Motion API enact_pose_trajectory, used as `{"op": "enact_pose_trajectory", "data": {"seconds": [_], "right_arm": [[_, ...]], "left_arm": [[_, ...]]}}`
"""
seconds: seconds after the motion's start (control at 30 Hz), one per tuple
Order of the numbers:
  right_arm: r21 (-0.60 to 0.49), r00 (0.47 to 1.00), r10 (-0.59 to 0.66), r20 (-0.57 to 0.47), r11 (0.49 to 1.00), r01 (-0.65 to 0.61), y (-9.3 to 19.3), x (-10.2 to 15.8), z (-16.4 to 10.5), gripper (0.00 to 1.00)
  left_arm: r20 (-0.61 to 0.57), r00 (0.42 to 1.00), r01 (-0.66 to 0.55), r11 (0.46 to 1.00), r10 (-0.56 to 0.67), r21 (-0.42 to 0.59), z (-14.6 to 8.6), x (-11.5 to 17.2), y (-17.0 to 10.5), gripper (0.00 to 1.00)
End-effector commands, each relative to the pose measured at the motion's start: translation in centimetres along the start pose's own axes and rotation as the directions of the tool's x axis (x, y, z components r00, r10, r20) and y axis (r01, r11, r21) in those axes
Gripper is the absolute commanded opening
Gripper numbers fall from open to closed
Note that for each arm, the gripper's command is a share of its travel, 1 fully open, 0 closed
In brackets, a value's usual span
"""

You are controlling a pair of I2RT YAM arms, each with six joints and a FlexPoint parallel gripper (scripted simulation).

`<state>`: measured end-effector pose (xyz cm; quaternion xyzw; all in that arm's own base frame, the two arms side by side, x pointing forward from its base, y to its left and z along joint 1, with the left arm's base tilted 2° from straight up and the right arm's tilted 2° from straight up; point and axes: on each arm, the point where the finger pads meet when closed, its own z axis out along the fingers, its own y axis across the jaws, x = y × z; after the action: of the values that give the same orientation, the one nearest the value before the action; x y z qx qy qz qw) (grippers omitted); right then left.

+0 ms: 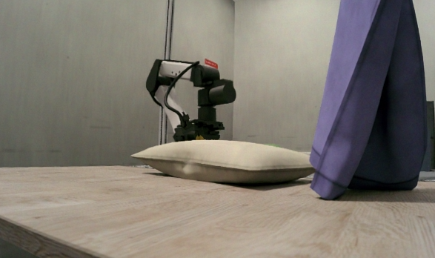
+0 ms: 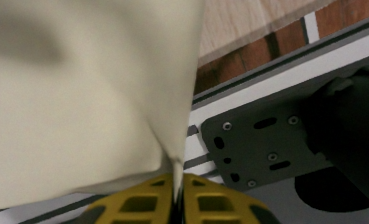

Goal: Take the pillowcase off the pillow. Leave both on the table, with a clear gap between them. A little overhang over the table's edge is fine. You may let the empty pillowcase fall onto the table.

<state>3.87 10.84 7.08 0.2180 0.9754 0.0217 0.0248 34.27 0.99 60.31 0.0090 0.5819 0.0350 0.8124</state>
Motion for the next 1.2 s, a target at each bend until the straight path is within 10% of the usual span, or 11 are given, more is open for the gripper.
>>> {"op": "enact_pose_trajectory", "data": {"seconds": [0.0,1.17], "right_arm": [[-0.006,1.0,0.003,-0.002,1.0,-0.003,0.2,0.0,-0.7,0.0],[-0.006,1.0,0.003,-0.002,1.0,-0.003,0.2,0.0,-0.7,0.0]], "left_arm": [[0.148,0.989,0.03,0.999,-0.028,-0.014,-1.6,-5.3,0.2,0.0],[0.214,0.975,0.053,0.999,-0.049,-0.01,-2.2,-7.2,0.5,0.0]]}}
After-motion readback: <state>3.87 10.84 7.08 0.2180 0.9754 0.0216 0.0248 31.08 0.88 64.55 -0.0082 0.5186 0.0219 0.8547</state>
